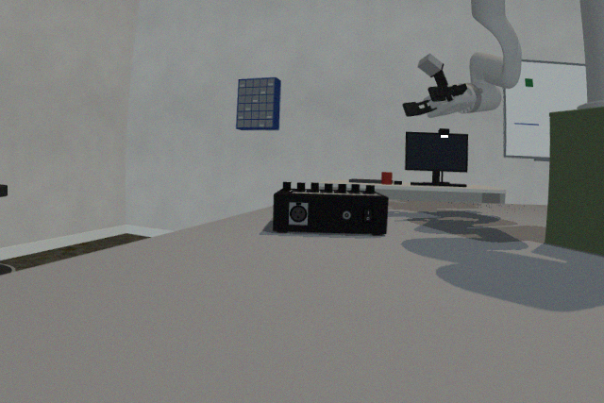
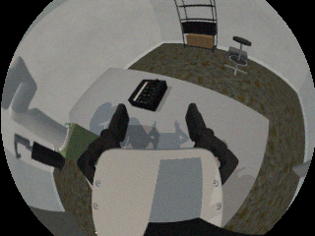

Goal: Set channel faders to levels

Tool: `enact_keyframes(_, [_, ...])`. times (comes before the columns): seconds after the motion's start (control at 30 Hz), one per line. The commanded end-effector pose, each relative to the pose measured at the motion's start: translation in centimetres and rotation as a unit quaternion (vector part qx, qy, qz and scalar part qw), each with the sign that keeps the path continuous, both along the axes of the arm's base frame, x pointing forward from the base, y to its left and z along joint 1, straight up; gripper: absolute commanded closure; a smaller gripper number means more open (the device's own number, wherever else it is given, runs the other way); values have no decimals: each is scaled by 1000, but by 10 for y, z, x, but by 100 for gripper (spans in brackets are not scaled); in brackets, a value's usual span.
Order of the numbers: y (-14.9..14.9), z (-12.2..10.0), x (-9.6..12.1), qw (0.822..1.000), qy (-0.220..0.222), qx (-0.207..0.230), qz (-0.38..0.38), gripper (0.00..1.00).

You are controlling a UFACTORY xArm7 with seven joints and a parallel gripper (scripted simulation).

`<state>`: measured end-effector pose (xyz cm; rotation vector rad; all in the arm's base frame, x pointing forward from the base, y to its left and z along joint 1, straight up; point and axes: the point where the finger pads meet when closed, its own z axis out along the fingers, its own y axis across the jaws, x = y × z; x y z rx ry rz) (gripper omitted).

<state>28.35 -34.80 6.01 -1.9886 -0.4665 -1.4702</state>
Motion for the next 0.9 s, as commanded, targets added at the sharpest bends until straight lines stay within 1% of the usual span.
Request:
enact_keyframes(0.0, [0,1,1,1000,2,-2,2,0])
enact_keyframes(0.1, [13,-7,7,999,28,-9,23,0])
enact_keyframes(0.17, [32,-18,16,996,68,-22,56,0])
enact_keyframes(0.23, [59,-33,25,986,124,-49,104,0])
enact_keyframes(0.27, [59,-33,25,986,124,-49,104,0])
enact_keyframes(0.3, [73,-42,29,976,156,-70,133,0])
enact_keyframes(0.33, [73,-42,29,976,156,-70,133,0])
enact_keyframes(0.37, [88,-50,32,964,188,-95,163,0])
enact_keyframes(0.4, [88,-50,32,964,188,-95,163,0])
enact_keyframes(0.43, [103,-58,35,948,218,-127,194,0])
enact_keyframes(0.5, [103,-58,35,948,218,-127,194,0])
enact_keyframes(0.53, [116,-65,38,929,246,-163,225,0])
enact_keyframes(0.57, [116,-65,38,929,246,-163,225,0])
enact_keyframes(0.6, [128,-70,42,906,269,-204,255,0])
enact_keyframes(0.67, [128,-70,42,906,269,-204,255,0])
enact_keyframes(0.7, [139,-74,46,881,286,-249,283,0])
enact_keyframes(0.73, [139,-74,46,881,286,-249,283,0])
enact_keyframes(0.77, [149,-76,53,855,296,-295,307,0])
enact_keyframes(0.83, [149,-76,53,855,296,-295,307,0])
enact_keyframes(0.87, [159,-77,61,827,300,-342,329,0])
